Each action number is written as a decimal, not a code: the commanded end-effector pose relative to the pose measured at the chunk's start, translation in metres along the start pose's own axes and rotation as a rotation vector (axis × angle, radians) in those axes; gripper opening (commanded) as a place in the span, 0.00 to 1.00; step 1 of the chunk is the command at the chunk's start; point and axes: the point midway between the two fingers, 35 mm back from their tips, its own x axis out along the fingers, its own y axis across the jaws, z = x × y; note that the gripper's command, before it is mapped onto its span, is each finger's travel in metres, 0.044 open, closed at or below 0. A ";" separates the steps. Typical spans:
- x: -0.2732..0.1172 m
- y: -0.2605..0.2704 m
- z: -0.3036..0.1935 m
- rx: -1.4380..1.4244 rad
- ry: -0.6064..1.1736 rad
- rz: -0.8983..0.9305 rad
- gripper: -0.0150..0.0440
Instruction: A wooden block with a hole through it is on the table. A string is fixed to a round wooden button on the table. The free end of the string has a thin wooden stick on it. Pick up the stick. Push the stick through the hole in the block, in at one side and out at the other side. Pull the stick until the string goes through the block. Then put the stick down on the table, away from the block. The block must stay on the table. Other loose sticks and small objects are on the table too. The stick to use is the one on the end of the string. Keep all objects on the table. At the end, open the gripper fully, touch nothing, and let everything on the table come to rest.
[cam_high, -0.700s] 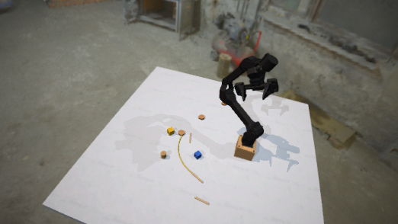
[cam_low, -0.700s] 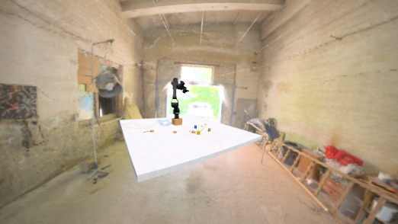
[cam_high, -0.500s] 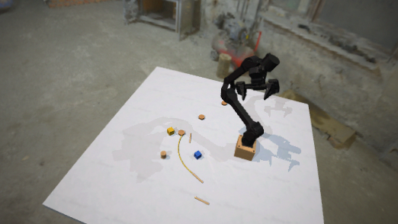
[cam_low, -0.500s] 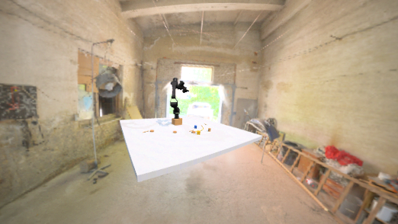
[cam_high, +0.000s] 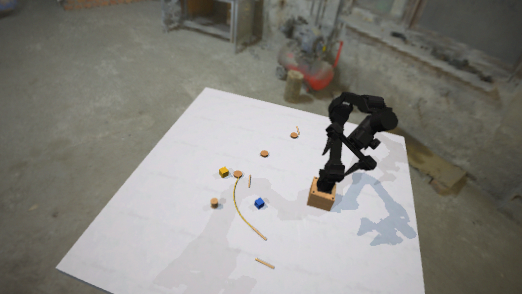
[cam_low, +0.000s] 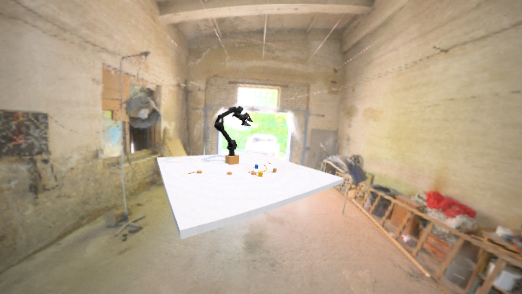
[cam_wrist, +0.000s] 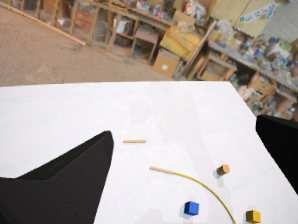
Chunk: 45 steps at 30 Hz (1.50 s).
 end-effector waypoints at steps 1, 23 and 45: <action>0.054 0.005 -0.014 -0.194 0.206 -0.039 1.00; 0.237 -0.074 -0.274 -0.554 0.809 0.657 1.00; 0.236 -0.077 -0.314 -0.531 0.778 0.757 0.78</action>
